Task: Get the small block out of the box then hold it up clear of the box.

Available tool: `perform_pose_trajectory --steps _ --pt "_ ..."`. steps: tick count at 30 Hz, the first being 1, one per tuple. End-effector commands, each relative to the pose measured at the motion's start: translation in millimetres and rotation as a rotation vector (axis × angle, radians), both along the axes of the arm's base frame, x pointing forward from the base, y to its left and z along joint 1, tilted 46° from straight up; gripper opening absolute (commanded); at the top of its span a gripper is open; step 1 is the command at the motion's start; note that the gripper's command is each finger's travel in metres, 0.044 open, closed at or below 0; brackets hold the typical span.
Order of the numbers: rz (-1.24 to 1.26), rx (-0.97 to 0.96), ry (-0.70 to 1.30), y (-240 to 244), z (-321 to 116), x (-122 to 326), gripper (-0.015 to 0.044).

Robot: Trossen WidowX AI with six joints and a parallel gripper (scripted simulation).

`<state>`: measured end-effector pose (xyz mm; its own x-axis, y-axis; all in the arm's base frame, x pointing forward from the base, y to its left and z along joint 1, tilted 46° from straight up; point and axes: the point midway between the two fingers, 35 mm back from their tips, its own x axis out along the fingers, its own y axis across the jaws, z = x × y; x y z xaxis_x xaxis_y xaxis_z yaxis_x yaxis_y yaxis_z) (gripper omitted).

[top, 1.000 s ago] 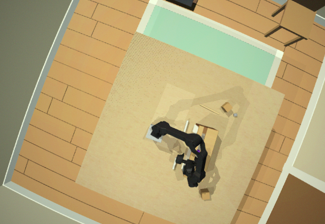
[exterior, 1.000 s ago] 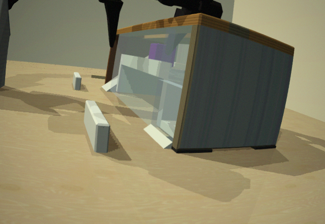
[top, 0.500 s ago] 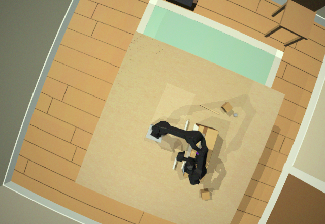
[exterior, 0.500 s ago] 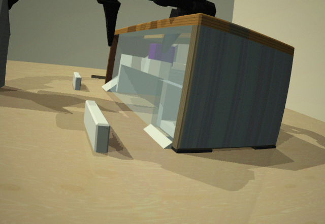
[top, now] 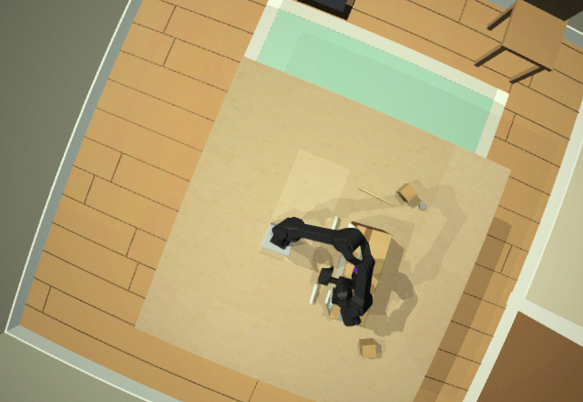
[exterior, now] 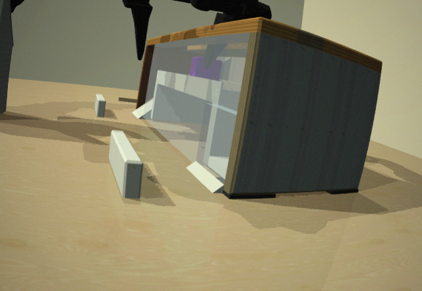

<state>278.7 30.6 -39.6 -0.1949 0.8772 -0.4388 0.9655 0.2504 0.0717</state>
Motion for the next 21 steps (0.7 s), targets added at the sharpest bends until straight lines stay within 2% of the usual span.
perform_pose_trajectory --steps 1,21 --pt "0.001 0.006 0.009 7 4 -3 0.04" --pt "0.001 0.007 0.01 25 23 -9 0.04"
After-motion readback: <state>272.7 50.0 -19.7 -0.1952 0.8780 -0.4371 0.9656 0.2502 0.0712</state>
